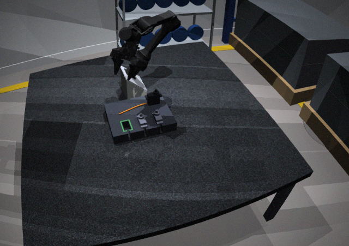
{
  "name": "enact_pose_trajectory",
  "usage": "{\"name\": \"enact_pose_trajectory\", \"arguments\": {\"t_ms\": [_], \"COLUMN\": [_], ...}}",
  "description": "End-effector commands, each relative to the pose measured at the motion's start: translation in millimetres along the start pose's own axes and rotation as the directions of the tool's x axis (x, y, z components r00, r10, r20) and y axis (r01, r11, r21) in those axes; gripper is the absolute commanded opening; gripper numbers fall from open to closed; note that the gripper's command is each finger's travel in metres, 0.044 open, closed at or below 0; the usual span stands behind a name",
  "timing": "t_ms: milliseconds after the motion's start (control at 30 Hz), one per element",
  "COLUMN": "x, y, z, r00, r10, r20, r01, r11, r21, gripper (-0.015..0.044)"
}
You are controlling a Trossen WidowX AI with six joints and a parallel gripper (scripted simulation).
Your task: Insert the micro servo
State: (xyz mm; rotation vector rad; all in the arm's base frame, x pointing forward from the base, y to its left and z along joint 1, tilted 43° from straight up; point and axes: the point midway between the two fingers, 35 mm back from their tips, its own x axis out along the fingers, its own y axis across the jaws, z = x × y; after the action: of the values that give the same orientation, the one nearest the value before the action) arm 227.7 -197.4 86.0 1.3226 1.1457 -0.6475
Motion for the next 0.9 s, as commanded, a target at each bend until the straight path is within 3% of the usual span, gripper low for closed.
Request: {"name": "enact_pose_trajectory", "arguments": {"t_ms": [0, 567, 867], "x": [10.2, 32.4, 35.0], "y": [7.9, 15.9, 15.8], "z": [-31.8, -166.0, -174.9], "r00": [0.995, 0.856, 0.836], "r10": [-0.003, -0.109, -0.122], "r20": [-0.101, -0.506, -0.535], "r01": [0.011, 0.306, 0.345], "r11": [0.997, 0.895, 0.875], "r21": [0.073, 0.326, 0.339], "gripper": [0.044, 0.044, 0.044]}}
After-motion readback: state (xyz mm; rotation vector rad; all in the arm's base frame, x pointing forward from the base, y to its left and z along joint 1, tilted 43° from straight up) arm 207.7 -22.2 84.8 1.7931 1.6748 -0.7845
